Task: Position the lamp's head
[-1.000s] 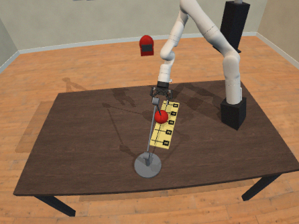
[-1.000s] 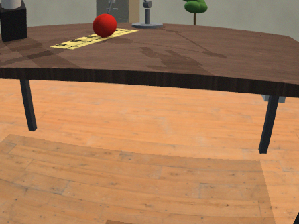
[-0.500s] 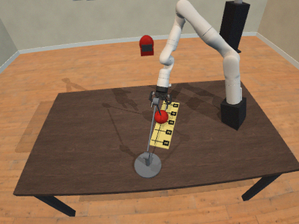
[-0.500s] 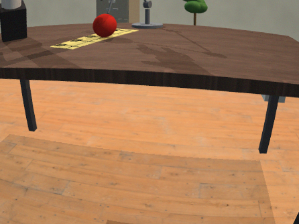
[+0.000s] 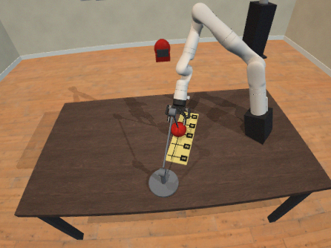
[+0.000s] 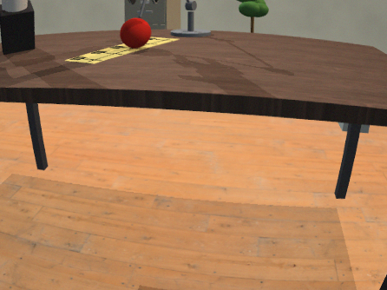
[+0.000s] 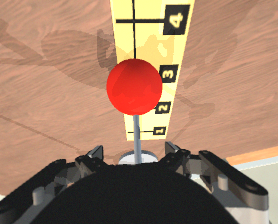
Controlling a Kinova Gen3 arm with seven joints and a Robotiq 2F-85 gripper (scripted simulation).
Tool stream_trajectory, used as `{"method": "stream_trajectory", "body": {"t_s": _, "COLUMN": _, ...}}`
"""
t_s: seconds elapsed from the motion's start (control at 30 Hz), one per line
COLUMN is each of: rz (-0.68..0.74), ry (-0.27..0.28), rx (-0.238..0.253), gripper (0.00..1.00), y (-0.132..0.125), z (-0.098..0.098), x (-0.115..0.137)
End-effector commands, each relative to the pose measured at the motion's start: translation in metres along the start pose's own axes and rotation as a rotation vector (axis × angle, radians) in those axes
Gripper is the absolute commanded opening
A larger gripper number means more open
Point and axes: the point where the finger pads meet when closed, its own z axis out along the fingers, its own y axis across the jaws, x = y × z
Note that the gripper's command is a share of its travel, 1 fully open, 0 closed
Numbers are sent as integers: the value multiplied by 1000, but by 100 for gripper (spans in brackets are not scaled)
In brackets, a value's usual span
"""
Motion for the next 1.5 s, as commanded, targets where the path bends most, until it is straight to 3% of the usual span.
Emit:
{"method": "stream_trajectory", "body": {"t_s": 0.0, "rz": -1, "ry": -3, "rx": -6, "gripper": 100, "y": 2, "z": 3, "x": -1}}
{"method": "stream_trajectory", "body": {"t_s": 0.2, "rz": 0, "ry": -6, "rx": -12, "gripper": 100, "y": 4, "z": 6, "x": -2}}
{"method": "stream_trajectory", "body": {"t_s": 0.23, "rz": 0, "ry": -6, "rx": -12, "gripper": 0, "y": 4, "z": 5, "x": -2}}
{"method": "stream_trajectory", "body": {"t_s": 1.33, "rz": -1, "ry": -5, "rx": -10, "gripper": 0, "y": 3, "z": 4, "x": -2}}
{"method": "stream_trajectory", "body": {"t_s": 1.47, "rz": 0, "ry": -5, "rx": -10, "gripper": 0, "y": 4, "z": 4, "x": -15}}
